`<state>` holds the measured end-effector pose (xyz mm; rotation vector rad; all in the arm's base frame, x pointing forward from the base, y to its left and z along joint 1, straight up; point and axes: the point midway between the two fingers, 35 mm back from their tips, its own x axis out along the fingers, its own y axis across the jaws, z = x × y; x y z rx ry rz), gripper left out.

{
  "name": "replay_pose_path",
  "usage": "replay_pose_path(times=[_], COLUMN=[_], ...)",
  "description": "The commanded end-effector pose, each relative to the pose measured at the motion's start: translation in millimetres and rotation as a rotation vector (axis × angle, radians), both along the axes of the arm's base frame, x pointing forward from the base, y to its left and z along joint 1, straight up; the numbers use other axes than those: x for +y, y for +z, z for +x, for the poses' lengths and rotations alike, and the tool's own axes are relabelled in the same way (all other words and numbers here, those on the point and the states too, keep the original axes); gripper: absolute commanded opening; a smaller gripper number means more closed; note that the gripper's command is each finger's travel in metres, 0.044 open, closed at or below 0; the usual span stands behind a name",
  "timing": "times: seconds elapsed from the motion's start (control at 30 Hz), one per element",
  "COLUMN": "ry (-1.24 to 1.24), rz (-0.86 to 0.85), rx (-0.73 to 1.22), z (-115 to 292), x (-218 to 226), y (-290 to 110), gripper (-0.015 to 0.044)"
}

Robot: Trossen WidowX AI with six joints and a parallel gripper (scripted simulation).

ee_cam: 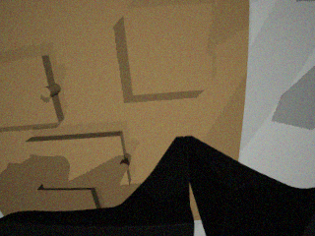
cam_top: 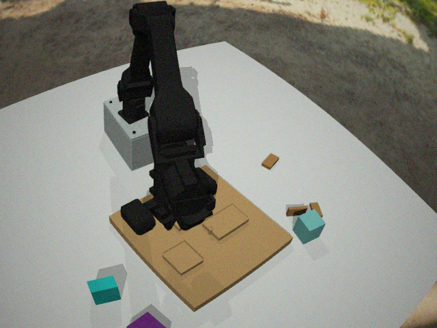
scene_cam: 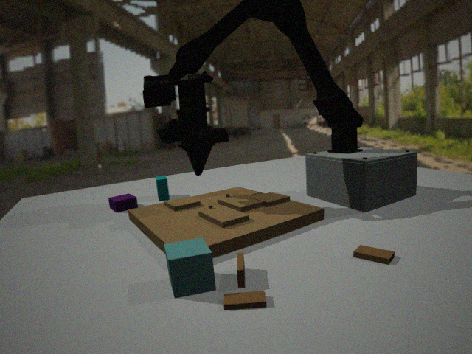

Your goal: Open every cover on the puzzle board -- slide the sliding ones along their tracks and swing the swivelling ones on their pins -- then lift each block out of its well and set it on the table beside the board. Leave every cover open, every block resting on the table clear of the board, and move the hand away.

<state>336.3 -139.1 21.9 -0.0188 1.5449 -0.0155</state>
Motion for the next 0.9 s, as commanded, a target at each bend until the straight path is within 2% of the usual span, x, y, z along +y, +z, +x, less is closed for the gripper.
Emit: replay_pose_path(times=[0.0, 0.87], ry=[0.006, 0.006], rz=[0.004, 0.004], rx=[0.002, 0.002], z=[-0.4, 1.0], x=[0.8, 0.3], y=[-0.3, -20.6], gripper=[0.0, 0.0])
